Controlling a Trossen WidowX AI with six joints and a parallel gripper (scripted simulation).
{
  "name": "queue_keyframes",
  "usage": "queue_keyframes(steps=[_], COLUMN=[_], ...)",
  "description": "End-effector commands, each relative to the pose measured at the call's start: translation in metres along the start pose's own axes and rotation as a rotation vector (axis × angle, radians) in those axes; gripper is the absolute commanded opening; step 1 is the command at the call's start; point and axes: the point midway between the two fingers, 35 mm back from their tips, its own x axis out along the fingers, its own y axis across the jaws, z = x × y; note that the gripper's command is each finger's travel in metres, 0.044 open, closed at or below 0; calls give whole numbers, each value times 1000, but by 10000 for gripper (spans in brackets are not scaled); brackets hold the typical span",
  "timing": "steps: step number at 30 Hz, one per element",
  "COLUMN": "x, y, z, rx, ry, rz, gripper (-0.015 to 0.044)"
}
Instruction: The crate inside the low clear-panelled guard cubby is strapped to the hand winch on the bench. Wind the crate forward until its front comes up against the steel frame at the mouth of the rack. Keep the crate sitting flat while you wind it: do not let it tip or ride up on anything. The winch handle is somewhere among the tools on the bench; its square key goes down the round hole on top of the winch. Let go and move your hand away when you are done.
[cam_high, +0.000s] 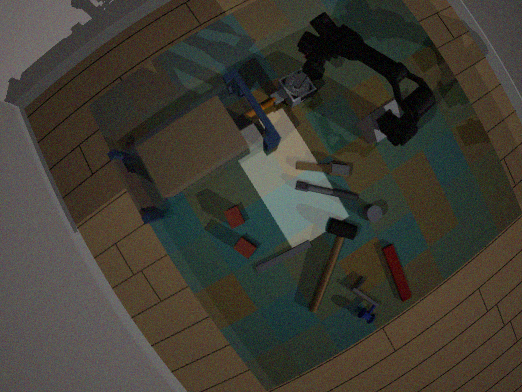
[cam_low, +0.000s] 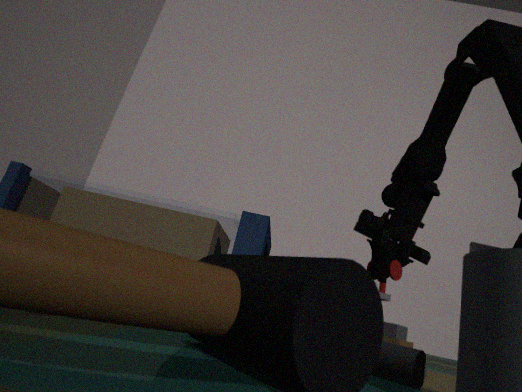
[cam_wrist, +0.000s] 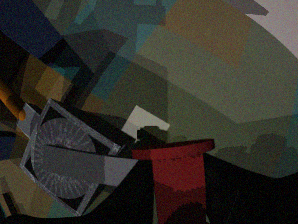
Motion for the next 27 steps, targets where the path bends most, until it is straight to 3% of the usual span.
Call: queue_keyframes(steps=[1,27], x=[6,21], y=[1,14], z=[19,56], rx=[-17,-19], ry=[-31,-34], rz=[-5,-3], gripper=[0,0])
